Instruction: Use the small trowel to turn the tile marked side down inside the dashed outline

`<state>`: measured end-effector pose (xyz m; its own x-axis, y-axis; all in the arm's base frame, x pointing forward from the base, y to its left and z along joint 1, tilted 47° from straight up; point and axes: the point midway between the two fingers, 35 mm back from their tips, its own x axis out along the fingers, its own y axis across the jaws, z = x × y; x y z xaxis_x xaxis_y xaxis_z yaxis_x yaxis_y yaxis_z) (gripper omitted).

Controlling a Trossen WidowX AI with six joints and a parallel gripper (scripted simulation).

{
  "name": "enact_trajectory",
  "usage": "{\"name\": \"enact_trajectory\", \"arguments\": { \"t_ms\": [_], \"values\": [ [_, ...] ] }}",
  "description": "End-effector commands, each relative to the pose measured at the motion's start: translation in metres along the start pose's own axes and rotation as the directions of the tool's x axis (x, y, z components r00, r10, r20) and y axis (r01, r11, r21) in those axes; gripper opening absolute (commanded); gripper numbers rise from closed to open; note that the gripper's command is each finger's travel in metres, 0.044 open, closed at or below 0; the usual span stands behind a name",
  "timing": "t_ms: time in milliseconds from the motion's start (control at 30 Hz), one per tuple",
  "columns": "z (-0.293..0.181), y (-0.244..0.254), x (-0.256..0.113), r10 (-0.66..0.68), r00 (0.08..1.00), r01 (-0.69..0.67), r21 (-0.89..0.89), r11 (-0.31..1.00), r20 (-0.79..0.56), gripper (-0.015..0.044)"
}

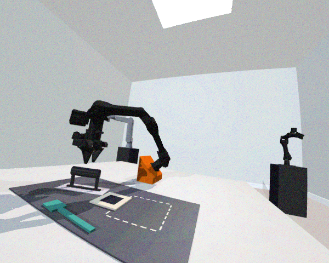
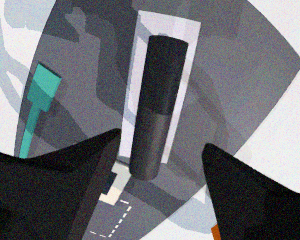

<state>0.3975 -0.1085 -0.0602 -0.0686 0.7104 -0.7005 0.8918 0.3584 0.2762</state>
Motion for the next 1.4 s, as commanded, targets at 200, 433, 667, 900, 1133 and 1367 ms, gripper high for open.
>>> {"name": "enact_trajectory", "arguments": {
  "t_ms": [200, 433, 667, 900, 1133, 1367],
  "values": [
    [0.006, 0.01, 0.009, -0.003, 1.0, 0.003, 0.006, 1.0, -0.008, 0.027],
    [0.007, 0.01, 0.02, -0.003, 1.0, 0.003, 0.006, 1.0, -0.008, 0.027],
    [0.007, 0.01, 0.032, -0.002, 1.0, 0.002, 0.006, 1.0, -0.008, 0.027],
    [0.006, 0.01, 0.043, -0.002, 1.0, 0.002, 0.006, 1.0, -0.009, 0.027],
    [0.006, 0.01, 0.047, -0.002, 1.0, 0.002, 0.005, 1.0, -0.009, 0.0191],
    [0.006, 0.01, 0.047, -0.002, 1.0, 0.002, 0.005, 1.0, -0.009, 0.013]
  ]
}}
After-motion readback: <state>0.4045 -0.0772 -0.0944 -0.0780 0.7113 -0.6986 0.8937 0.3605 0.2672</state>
